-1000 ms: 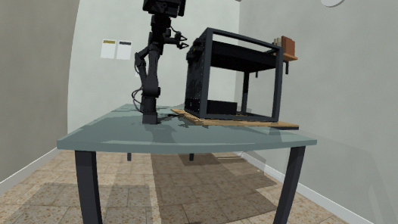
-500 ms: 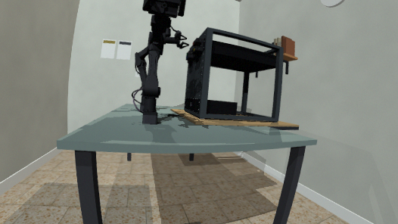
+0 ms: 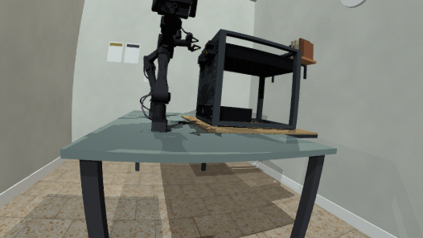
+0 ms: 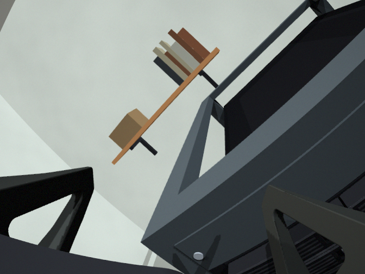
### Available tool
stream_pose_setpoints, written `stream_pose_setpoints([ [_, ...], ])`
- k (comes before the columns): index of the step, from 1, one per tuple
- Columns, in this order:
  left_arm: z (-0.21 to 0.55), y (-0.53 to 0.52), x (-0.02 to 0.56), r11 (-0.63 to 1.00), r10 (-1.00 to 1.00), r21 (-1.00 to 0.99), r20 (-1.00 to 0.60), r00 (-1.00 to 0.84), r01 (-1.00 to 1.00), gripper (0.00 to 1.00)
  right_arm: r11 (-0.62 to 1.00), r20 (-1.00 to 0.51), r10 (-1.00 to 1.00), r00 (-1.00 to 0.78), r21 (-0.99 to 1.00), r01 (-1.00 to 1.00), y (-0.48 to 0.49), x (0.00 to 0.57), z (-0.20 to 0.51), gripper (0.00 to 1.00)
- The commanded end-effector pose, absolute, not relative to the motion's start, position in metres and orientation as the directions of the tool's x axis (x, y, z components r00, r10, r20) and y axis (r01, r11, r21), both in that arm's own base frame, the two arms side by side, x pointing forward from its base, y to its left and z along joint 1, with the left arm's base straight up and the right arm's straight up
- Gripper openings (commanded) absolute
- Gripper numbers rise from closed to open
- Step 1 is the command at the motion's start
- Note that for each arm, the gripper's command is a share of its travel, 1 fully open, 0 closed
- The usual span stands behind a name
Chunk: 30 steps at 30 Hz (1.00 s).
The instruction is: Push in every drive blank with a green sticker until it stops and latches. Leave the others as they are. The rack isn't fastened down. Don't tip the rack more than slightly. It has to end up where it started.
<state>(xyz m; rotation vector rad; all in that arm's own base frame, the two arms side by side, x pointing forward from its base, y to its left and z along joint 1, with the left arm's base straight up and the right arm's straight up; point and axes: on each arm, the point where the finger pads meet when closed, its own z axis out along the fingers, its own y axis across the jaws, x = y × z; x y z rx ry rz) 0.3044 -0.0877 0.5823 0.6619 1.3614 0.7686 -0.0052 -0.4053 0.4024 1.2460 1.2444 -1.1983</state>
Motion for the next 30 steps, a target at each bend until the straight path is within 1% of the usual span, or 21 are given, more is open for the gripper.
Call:
stream_pose_setpoints([
  [1, 0.586, -0.091, 0.304, 0.608, 0.794, 0.786, -0.606, 0.057, -0.108, 1.00, -0.007, -1.000, 0.000, 0.000, 0.000, 1.000, -0.398, -0.002, 0.416, 1.00],
  [14, 0.573, -0.114, 0.310, 0.581, 0.814, 0.810, -0.578, 0.056, -0.082, 1.00, -0.007, -1.000, 0.000, 0.000, 0.000, 1.000, -0.398, -0.002, 0.416, 1.00],
  [15, 0.591, -0.106, 0.298, 0.608, 0.794, 0.786, -0.602, 0.081, -0.112, 1.00, -0.007, -1.000, 0.000, 0.000, 0.000, 1.000, -0.398, -0.002, 0.416, 1.00],
  [18, 0.566, -0.128, 0.309, 0.568, 0.823, 0.820, -0.565, 0.061, -0.070, 1.00, -0.007, -1.000, 0.000, 0.000, 0.000, 1.000, -0.398, -0.002, 0.416, 1.00],
  [30, 0.546, -0.181, 0.296, 0.526, 0.849, 0.850, -0.521, 0.090, -0.036, 1.00, -0.007, -1.000, 0.000, 0.000, 0.000, 1.000, -0.398, -0.002, 0.416, 1.00],
])
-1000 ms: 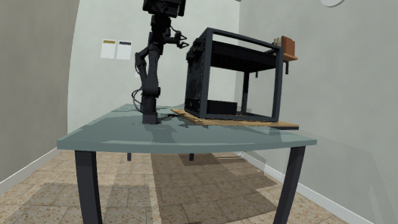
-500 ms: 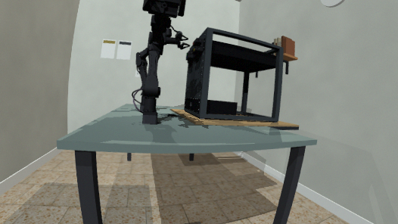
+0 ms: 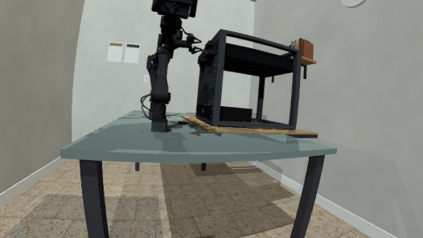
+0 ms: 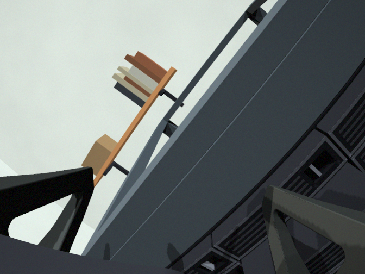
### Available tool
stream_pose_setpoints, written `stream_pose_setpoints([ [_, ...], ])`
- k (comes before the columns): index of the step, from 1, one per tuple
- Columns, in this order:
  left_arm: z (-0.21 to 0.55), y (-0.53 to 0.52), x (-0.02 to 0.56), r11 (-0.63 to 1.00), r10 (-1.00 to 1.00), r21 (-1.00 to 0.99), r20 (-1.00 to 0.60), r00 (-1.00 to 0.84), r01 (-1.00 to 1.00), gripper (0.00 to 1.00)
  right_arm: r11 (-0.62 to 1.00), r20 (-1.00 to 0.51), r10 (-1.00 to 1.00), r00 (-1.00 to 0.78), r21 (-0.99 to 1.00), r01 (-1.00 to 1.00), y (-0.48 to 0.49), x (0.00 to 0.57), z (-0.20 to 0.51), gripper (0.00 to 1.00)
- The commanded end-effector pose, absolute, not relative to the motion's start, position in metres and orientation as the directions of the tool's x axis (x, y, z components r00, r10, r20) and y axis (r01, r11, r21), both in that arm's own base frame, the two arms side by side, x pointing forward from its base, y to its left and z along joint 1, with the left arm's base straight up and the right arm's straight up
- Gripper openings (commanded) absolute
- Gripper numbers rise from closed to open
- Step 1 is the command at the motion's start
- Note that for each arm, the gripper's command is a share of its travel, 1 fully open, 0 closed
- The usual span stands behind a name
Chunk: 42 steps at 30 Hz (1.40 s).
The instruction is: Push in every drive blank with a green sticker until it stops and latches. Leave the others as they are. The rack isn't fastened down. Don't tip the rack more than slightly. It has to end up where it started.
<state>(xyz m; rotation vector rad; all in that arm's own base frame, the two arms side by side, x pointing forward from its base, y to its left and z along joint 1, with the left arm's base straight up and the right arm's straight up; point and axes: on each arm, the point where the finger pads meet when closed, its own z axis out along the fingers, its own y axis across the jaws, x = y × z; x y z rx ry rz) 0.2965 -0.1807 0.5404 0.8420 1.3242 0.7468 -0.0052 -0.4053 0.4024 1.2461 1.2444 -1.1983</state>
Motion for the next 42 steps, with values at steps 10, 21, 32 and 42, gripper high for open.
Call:
stream_pose_setpoints([
  [10, 0.525, -0.227, 0.271, 0.481, 0.871, 0.876, -0.477, 0.119, -0.006, 1.00, -0.007, -1.000, 0.000, 0.000, 0.000, 1.000, -0.398, -0.002, 0.416, 1.00],
  [21, 0.506, -0.261, 0.241, 0.440, 0.887, 0.898, -0.438, 0.145, 0.017, 1.00, -0.007, -1.000, 0.000, 0.000, 0.000, 1.000, -0.398, -0.002, 0.416, 1.00],
  [32, 0.509, -0.270, 0.217, 0.453, 0.877, 0.891, -0.451, 0.167, 0.024, 1.00, -0.007, -1.000, 0.000, 0.000, 0.000, 1.000, -0.398, -0.002, 0.416, 1.00],
  [42, 0.496, -0.279, 0.216, 0.420, 0.893, 0.907, -0.419, 0.163, 0.029, 1.00, -0.007, -1.000, 0.000, 0.000, 0.000, 1.000, -0.398, -0.002, 0.416, 1.00],
])
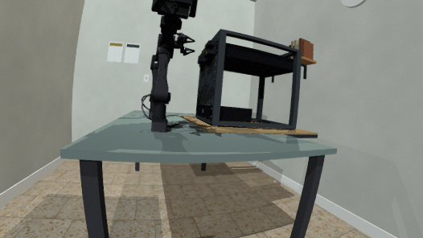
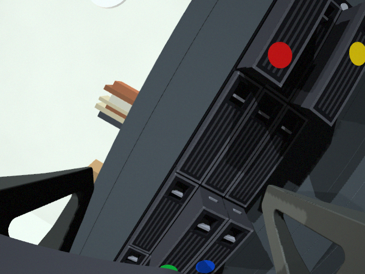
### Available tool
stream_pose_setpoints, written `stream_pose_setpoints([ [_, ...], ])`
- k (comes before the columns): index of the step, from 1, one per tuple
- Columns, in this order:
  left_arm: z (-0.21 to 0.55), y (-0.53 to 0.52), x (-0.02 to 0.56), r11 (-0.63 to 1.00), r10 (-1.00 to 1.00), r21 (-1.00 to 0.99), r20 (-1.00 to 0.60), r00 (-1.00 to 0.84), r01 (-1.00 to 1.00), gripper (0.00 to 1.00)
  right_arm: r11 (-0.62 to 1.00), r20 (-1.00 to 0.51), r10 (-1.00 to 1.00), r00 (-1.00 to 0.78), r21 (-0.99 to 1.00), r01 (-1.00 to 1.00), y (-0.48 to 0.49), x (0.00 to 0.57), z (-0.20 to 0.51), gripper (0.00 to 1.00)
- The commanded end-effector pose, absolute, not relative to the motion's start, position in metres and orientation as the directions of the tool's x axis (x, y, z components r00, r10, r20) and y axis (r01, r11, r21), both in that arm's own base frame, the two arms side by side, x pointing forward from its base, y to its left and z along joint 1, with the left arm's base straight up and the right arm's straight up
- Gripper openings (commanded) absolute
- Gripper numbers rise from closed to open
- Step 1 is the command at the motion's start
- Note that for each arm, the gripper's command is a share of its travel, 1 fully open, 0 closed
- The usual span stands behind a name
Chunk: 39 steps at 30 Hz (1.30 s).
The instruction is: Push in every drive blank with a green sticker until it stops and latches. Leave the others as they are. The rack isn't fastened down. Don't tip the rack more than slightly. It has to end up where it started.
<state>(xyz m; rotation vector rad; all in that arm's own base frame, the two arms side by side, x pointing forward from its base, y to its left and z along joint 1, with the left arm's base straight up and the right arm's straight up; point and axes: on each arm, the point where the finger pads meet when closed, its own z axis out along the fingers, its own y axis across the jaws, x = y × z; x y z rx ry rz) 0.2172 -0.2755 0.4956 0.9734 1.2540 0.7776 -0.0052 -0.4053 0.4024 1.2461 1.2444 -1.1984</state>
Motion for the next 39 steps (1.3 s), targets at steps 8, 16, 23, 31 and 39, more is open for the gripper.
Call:
stream_pose_setpoints([
  [8, 0.496, -0.279, 0.216, 0.425, 0.891, 0.905, -0.423, 0.165, 0.030, 1.00, -0.007, -1.000, 0.000, 0.000, 0.000, 1.000, -0.398, -0.002, 0.416, 1.00],
  [16, 0.496, -0.279, 0.216, 0.425, 0.891, 0.905, -0.424, 0.165, 0.031, 1.00, -0.007, -1.000, 0.000, 0.000, 0.000, 1.000, -0.398, -0.002, 0.416, 1.00],
  [23, 0.488, -0.284, 0.213, 0.389, 0.907, 0.921, -0.389, 0.163, 0.031, 1.00, -0.007, -1.000, 0.000, 0.000, 0.000, 1.000, -0.398, -0.002, 0.416, 1.00],
  [31, 0.470, -0.291, 0.197, 0.273, 0.951, 0.962, -0.274, 0.146, 0.021, 1.00, -0.007, -1.000, 0.000, 0.000, 0.000, 1.000, -0.398, -0.002, 0.416, 1.00],
  [39, 0.445, -0.290, 0.165, 0.078, 0.990, 0.997, -0.078, 0.115, 0.004, 1.00, -0.007, -1.000, 0.000, 0.000, 0.000, 1.000, -0.398, -0.002, 0.416, 1.00],
])
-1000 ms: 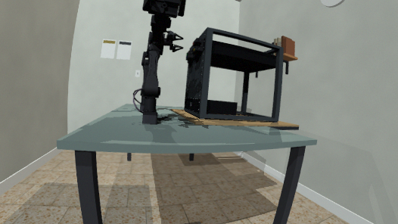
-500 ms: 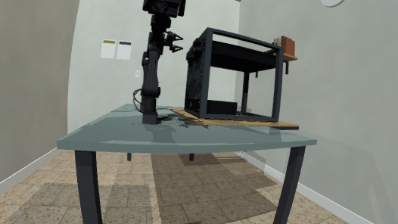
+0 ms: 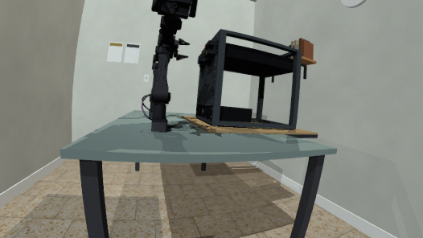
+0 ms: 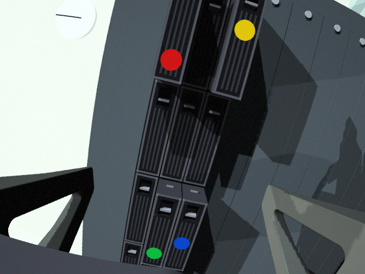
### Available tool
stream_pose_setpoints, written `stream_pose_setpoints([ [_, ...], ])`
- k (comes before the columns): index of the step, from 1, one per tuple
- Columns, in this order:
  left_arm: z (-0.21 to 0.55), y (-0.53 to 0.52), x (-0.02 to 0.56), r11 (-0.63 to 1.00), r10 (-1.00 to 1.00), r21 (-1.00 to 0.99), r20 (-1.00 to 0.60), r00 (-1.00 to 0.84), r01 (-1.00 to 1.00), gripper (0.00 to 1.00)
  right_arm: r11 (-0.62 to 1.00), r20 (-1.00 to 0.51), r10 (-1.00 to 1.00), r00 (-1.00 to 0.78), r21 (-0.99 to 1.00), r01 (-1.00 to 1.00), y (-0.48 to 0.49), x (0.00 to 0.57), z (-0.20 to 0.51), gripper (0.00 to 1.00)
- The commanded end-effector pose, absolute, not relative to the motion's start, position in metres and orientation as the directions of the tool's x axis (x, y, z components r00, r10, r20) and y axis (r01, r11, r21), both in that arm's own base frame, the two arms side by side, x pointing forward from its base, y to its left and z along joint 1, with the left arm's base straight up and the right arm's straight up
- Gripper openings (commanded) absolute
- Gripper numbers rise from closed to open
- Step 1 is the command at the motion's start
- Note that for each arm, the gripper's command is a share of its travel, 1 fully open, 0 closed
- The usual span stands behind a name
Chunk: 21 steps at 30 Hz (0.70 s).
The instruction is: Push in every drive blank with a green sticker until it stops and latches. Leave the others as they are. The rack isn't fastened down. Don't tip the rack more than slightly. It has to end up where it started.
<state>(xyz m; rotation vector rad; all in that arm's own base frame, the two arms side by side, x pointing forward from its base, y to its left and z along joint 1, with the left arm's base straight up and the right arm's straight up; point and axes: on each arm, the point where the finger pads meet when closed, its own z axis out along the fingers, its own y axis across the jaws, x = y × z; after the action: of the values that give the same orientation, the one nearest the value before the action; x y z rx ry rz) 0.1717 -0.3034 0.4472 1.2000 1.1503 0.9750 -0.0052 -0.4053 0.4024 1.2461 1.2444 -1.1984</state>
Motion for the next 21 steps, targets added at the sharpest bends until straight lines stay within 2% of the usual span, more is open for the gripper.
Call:
stream_pose_setpoints([
  [1, 0.4419, -0.2914, 0.1622, 0.055, 0.992, 0.998, -0.055, 0.112, 0.003, 1.00, -0.007, -1.000, 0.000, 0.000, 0.000, 1.000, -0.3979, -0.0019, 0.4159, 1.00],
  [3, 0.4343, -0.2962, 0.1576, 0.012, 0.994, 1.000, -0.012, 0.108, 0.000, 1.00, -0.007, -1.000, 0.000, 0.000, 0.000, 1.000, -0.3979, -0.0019, 0.4159, 1.00],
  [21, 0.4378, -0.2875, 0.1573, 0.015, 0.995, 1.000, -0.015, 0.098, 0.000, 1.00, -0.007, -1.000, 0.000, 0.000, 0.000, 1.000, -0.3979, -0.0019, 0.4159, 1.00],
])
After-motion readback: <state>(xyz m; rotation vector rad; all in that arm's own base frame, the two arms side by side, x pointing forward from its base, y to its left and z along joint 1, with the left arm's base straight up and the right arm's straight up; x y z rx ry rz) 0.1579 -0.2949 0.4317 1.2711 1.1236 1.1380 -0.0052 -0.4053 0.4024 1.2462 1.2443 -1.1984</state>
